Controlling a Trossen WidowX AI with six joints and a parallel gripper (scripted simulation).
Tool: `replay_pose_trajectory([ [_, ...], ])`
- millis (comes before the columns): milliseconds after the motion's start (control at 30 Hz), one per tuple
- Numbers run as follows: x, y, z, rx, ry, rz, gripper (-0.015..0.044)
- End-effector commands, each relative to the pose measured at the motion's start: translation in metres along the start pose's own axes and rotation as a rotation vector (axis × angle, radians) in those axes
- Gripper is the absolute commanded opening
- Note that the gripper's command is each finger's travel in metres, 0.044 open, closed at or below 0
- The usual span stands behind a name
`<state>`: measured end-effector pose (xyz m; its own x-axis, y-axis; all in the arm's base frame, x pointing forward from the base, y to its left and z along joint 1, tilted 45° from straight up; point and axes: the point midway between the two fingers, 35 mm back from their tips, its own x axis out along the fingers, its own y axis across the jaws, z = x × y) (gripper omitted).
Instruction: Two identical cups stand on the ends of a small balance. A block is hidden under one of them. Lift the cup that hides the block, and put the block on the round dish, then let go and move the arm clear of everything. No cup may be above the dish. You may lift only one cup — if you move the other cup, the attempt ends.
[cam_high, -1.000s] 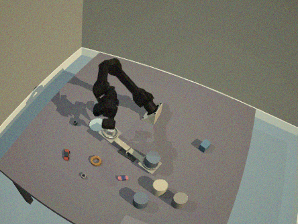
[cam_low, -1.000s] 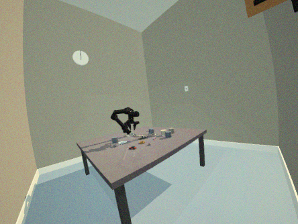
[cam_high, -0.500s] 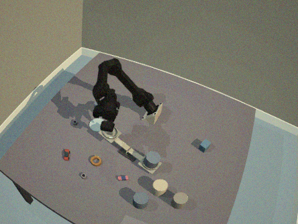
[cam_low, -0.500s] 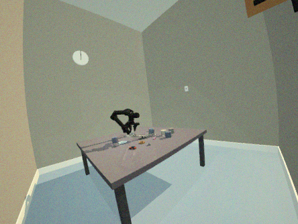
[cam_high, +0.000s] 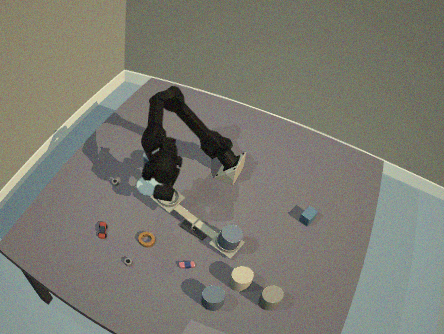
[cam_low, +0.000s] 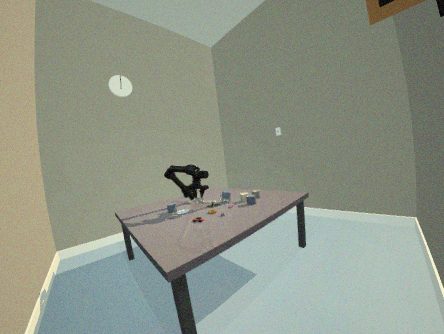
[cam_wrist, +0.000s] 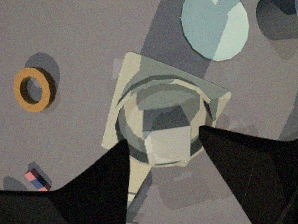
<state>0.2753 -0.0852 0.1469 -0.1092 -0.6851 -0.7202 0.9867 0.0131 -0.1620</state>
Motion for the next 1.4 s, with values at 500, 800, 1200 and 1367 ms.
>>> replay_pose_trajectory([
  [500, 0.011, -0.002, 0.001, -0.003, -0.006, -0.007, 0.0102],
  [800, -0.021, 0.000, 0.000, -0.019, -0.002, 0.049, 0.0000],
  [1200, -0.082, -0.007, 0.000, -0.042, 0.007, 0.161, 0.0000],
  [1367, -0.070, -0.013, 0.014, -0.038, 0.009, 0.144, 0.0000],
])
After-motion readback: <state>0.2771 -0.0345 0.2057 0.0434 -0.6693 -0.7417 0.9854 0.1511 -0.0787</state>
